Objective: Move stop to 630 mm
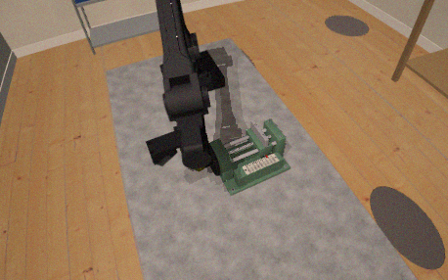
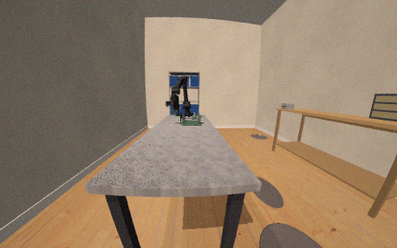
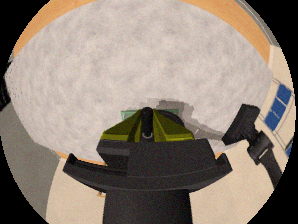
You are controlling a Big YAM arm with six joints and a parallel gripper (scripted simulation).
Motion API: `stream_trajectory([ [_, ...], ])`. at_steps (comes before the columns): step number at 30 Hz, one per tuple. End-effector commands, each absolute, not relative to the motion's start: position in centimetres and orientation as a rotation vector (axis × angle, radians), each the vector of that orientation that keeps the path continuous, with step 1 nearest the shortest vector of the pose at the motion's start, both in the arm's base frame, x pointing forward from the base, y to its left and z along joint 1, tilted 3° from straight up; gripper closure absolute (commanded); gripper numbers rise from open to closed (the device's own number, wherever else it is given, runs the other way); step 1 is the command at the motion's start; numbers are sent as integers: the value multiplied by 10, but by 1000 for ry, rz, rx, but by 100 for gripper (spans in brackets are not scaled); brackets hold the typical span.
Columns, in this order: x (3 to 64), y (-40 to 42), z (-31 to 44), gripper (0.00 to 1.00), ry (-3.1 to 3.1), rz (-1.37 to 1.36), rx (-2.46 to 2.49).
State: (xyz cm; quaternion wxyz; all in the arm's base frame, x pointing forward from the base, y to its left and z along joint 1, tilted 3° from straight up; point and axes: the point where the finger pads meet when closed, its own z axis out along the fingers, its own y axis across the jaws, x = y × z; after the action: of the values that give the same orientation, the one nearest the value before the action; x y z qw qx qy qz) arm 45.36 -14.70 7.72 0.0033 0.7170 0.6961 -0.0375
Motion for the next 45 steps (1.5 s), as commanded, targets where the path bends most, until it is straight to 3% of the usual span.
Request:
stream_trajectory([
  [1,494,-146,134,94,2107,28,2135],
  [12,425,-148,114,94,2145,-37,2199],
  [45,386,-150,70,94,2156,-62,2210],
])
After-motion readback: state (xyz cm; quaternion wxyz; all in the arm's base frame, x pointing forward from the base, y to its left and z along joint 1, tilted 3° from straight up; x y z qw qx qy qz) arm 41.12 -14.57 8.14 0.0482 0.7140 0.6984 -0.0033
